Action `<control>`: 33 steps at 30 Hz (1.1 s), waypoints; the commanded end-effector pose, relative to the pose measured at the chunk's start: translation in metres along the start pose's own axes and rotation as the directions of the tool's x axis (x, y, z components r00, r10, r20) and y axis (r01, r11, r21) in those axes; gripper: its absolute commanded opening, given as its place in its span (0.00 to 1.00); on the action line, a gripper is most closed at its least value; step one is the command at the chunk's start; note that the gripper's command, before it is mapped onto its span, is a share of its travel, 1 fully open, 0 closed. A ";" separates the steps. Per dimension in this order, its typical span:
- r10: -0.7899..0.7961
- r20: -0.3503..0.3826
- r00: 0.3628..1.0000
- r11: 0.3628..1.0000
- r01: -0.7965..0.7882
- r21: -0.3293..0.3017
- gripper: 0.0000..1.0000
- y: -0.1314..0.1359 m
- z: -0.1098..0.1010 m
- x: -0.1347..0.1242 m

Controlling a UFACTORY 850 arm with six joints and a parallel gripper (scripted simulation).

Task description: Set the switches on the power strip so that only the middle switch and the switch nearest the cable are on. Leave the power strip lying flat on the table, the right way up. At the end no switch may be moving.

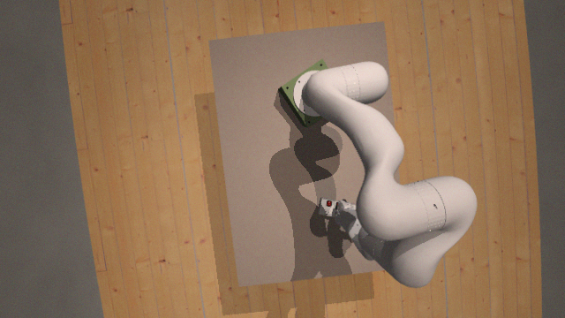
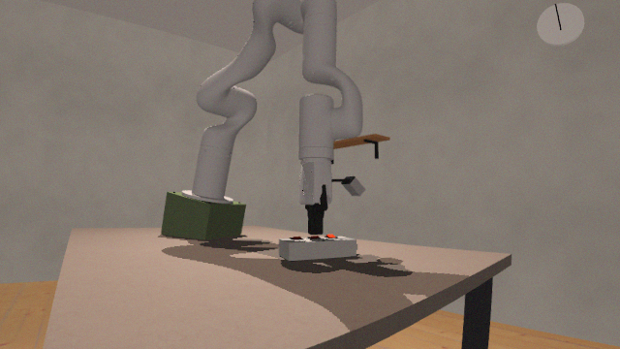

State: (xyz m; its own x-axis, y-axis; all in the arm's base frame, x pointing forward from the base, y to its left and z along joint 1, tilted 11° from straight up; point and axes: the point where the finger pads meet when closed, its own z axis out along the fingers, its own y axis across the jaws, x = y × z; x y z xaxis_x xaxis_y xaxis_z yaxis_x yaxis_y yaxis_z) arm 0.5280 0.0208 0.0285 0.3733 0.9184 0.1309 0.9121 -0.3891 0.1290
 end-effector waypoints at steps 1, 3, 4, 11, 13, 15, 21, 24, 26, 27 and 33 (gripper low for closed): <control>0.000 -0.001 1.000 1.000 0.000 -0.002 0.00 0.001 -0.001 0.000; 0.000 -0.001 1.000 1.000 0.000 -0.002 0.00 0.001 -0.001 0.000; 0.000 -0.001 1.000 1.000 0.000 -0.002 0.00 0.001 -0.001 0.000; 0.000 -0.001 1.000 1.000 0.000 -0.002 0.00 0.001 -0.001 0.000; 0.000 -0.001 1.000 1.000 0.000 -0.002 0.00 0.001 -0.001 0.000; 0.000 -0.001 1.000 1.000 0.000 -0.002 0.00 0.001 -0.001 0.000; 0.000 -0.001 1.000 1.000 0.000 -0.002 0.00 0.001 0.000 0.000; 0.000 -0.001 1.000 1.000 0.000 -0.002 0.00 0.001 0.001 0.000; 0.000 -0.001 1.000 1.000 0.000 -0.002 0.00 0.001 0.001 0.000; 0.000 -0.001 1.000 1.000 0.000 -0.002 0.00 0.001 0.002 0.000; 0.000 -0.001 1.000 1.000 0.000 -0.002 0.00 0.001 0.004 0.000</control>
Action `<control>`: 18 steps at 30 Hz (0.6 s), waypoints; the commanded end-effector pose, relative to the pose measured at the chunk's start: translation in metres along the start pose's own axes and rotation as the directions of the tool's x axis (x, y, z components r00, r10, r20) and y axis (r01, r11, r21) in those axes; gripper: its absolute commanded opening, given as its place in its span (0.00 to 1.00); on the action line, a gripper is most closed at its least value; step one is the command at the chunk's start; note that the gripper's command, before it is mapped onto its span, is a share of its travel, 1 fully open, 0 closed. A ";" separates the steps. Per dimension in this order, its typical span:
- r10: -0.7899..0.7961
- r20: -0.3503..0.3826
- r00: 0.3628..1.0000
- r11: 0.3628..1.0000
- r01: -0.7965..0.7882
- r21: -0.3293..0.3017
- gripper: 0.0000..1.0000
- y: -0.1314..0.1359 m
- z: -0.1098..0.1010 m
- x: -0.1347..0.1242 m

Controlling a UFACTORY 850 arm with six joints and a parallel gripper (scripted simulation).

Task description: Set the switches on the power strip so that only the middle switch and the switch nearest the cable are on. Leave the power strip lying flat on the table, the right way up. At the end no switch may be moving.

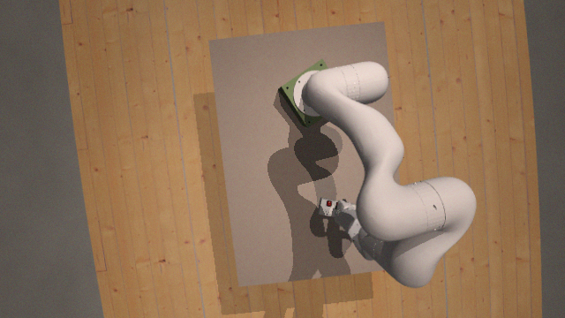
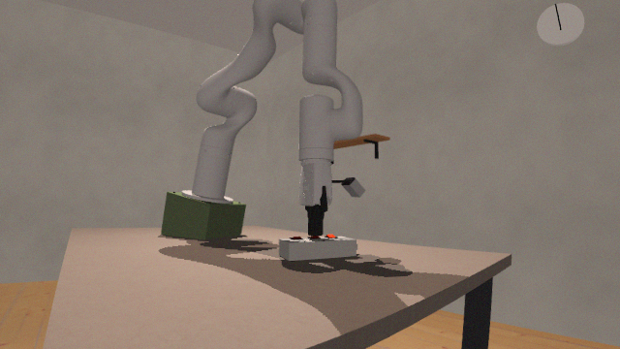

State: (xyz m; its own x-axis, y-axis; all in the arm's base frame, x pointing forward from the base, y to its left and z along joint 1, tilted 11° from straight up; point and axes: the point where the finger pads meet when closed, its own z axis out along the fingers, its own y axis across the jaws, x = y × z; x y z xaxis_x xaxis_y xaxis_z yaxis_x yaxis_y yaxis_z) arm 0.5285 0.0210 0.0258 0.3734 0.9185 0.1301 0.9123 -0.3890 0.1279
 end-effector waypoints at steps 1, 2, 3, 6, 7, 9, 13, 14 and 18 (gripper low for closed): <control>0.000 -0.002 1.000 1.000 0.000 -0.003 0.00 0.001 0.002 0.000; 0.000 -0.002 1.000 1.000 0.000 -0.003 0.00 0.001 0.002 0.000; 0.000 -0.002 1.000 1.000 0.000 -0.003 0.00 0.001 0.002 0.000; 0.000 -0.002 1.000 1.000 0.000 -0.003 0.00 0.001 0.004 0.000; 0.000 -0.002 1.000 1.000 0.000 -0.003 0.00 0.001 0.004 0.000; 0.000 -0.002 1.000 1.000 0.000 -0.003 0.00 0.001 0.005 0.000; 0.000 -0.002 1.000 1.000 0.000 -0.003 0.00 0.001 0.006 0.000; 0.000 -0.002 1.000 1.000 0.000 -0.003 0.00 0.001 0.006 0.000; 0.000 -0.002 1.000 1.000 0.000 -0.003 0.00 0.001 0.006 0.000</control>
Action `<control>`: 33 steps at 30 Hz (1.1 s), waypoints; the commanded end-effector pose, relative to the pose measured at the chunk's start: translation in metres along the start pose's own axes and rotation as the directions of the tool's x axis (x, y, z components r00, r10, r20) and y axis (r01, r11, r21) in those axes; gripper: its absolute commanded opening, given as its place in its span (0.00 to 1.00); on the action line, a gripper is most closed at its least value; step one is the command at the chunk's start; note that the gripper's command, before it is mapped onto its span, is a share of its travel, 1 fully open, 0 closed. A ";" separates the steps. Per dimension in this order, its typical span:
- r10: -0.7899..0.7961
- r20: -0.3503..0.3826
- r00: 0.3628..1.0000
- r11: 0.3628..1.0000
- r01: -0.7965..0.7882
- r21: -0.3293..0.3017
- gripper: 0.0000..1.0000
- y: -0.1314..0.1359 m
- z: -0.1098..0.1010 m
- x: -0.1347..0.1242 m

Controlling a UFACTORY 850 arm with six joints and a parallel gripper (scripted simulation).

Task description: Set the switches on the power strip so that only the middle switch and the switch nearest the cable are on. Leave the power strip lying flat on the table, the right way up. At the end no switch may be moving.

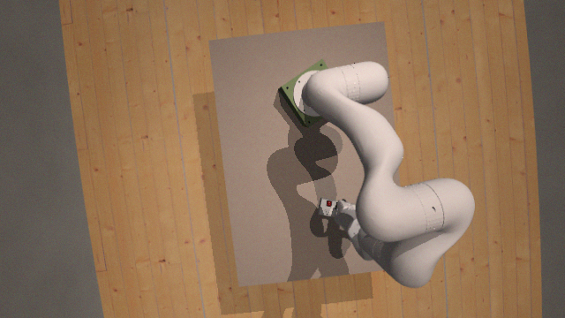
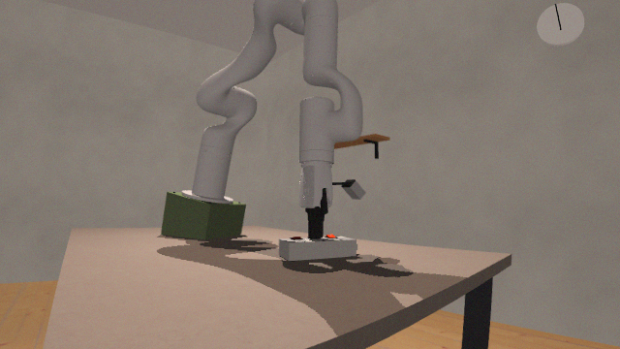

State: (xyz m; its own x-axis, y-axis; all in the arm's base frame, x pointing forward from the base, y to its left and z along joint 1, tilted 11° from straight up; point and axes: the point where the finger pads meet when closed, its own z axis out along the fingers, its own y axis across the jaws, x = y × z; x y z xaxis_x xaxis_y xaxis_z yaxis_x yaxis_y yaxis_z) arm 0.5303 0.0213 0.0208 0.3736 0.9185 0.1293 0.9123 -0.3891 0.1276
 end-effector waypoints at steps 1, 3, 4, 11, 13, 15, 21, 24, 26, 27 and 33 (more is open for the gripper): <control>0.000 -0.002 1.000 1.000 0.000 -0.003 0.00 0.000 0.001 0.000; 0.000 -0.002 1.000 1.000 0.000 -0.003 0.00 0.000 0.001 0.000; 0.000 -0.002 1.000 1.000 0.000 -0.003 0.00 0.000 0.001 0.000; 0.000 -0.002 1.000 1.000 0.000 -0.003 0.00 0.000 0.001 0.000; 0.000 -0.002 1.000 1.000 0.000 -0.003 0.00 0.000 0.001 0.000; 0.000 -0.002 1.000 1.000 0.000 -0.003 0.00 0.000 0.001 0.000; 0.000 -0.002 1.000 1.000 0.000 -0.003 0.00 0.000 -0.002 0.000; 0.000 -0.002 1.000 1.000 0.000 -0.003 0.00 0.000 -0.007 0.000; 0.000 -0.002 1.000 1.000 0.000 -0.003 0.00 0.000 -0.011 0.000; 0.000 -0.002 1.000 1.000 0.000 -0.003 0.00 0.000 -0.014 0.000; 0.000 -0.002 1.000 1.000 0.000 -0.003 0.00 0.000 -0.024 0.000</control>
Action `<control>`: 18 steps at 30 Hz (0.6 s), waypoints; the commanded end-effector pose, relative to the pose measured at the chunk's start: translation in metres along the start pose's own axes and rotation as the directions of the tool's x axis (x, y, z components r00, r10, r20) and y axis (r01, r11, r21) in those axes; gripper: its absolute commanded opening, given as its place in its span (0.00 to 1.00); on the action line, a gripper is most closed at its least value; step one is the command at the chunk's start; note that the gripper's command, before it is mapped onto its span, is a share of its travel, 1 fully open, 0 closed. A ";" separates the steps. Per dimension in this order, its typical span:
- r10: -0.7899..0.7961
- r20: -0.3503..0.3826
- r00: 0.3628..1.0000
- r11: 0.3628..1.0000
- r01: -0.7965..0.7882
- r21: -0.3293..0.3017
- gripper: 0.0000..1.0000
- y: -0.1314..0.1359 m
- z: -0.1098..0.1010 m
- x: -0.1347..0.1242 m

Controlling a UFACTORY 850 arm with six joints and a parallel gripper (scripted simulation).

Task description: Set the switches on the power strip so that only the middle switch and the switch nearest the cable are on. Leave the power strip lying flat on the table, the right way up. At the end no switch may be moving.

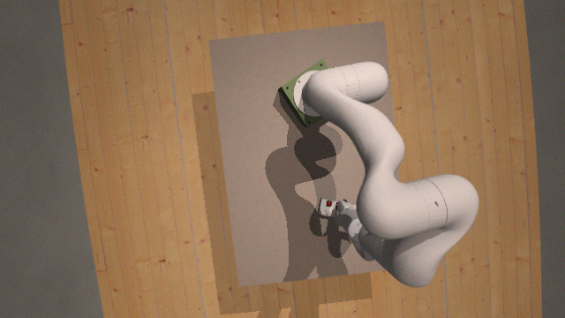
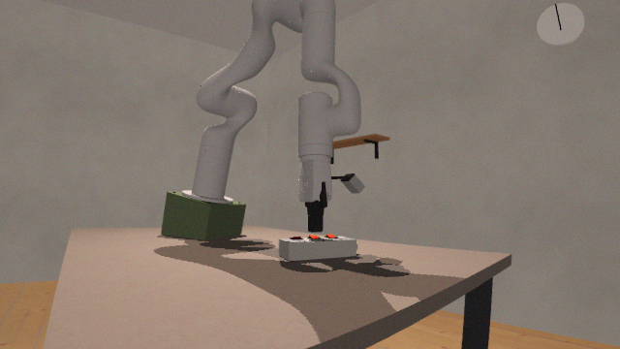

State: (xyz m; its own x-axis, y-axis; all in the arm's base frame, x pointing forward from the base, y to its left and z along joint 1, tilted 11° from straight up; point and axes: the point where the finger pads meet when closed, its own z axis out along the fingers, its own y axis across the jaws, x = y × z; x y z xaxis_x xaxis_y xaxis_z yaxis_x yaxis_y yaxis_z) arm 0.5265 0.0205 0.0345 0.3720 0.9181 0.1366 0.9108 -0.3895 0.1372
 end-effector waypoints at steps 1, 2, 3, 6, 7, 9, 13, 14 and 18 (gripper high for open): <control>0.000 0.005 1.000 1.000 0.000 0.007 0.00 0.001 -0.012 0.001; 0.000 0.005 1.000 1.000 0.000 0.007 0.00 0.001 -0.015 0.001; 0.000 0.005 1.000 1.000 0.000 0.007 0.00 0.001 -0.017 0.001; 0.000 0.005 1.000 1.000 0.000 0.007 0.00 0.001 -0.022 0.001; 0.000 0.005 1.000 1.000 0.000 0.007 0.00 0.001 -0.023 0.001; 0.000 0.005 1.000 1.000 0.000 0.007 0.00 0.001 -0.024 0.001; 0.000 0.005 1.000 1.000 0.000 0.007 0.00 0.001 -0.024 0.001; 0.000 0.005 1.000 1.000 0.000 0.007 0.00 0.001 -0.024 0.001; 0.000 0.005 1.000 1.000 0.000 0.007 0.00 0.001 -0.024 0.001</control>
State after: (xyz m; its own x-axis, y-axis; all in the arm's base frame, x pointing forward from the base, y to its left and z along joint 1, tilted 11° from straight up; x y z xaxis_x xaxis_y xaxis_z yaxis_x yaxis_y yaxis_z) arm 0.5227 0.0187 0.0571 0.3699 0.9175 0.1463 0.9088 -0.3900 0.1481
